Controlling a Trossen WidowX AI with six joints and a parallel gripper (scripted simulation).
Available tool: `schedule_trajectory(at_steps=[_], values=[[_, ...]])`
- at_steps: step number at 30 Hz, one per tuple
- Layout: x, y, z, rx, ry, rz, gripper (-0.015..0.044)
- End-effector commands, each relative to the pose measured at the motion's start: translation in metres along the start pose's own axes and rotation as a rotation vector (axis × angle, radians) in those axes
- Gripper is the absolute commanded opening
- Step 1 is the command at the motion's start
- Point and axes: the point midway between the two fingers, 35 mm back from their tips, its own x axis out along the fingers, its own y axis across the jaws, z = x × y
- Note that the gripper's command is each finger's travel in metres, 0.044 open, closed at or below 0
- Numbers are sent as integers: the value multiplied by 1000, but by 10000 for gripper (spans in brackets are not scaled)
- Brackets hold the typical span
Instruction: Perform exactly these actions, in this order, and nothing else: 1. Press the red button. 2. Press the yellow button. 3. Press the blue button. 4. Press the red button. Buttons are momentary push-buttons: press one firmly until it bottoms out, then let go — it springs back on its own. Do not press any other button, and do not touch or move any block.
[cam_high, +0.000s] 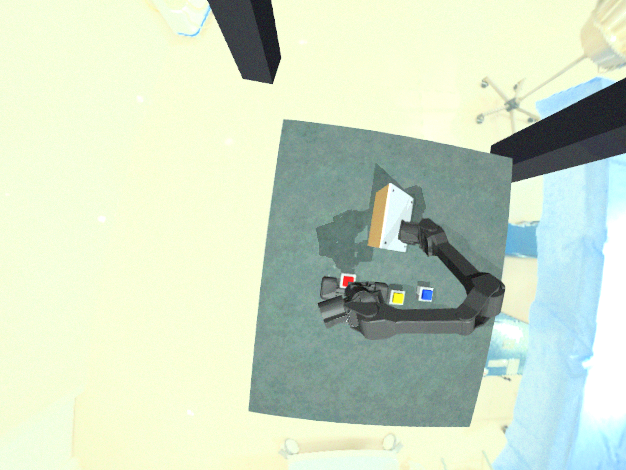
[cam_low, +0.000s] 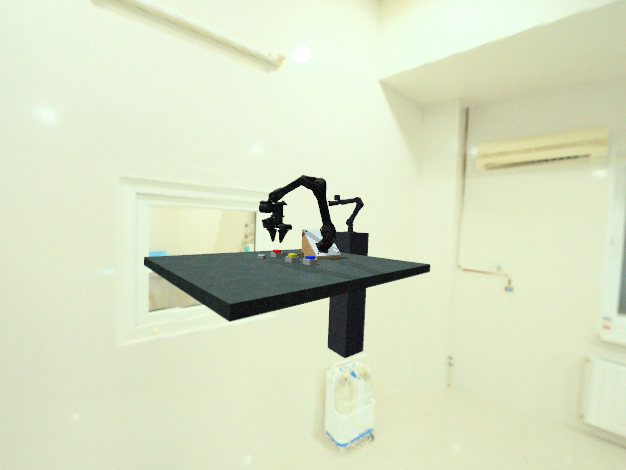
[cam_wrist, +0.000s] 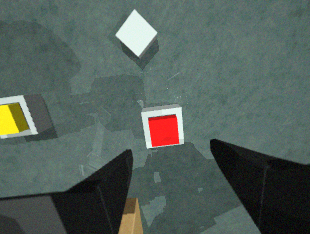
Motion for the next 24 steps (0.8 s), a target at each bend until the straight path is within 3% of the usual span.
schedule_trajectory(at_steps=[1, 7, 24], values=[[16, 3, -2, 6, 2, 12, 164], [16, 3, -2, 6, 2, 12, 20], [30, 2, -2, 6, 1, 12, 20]])
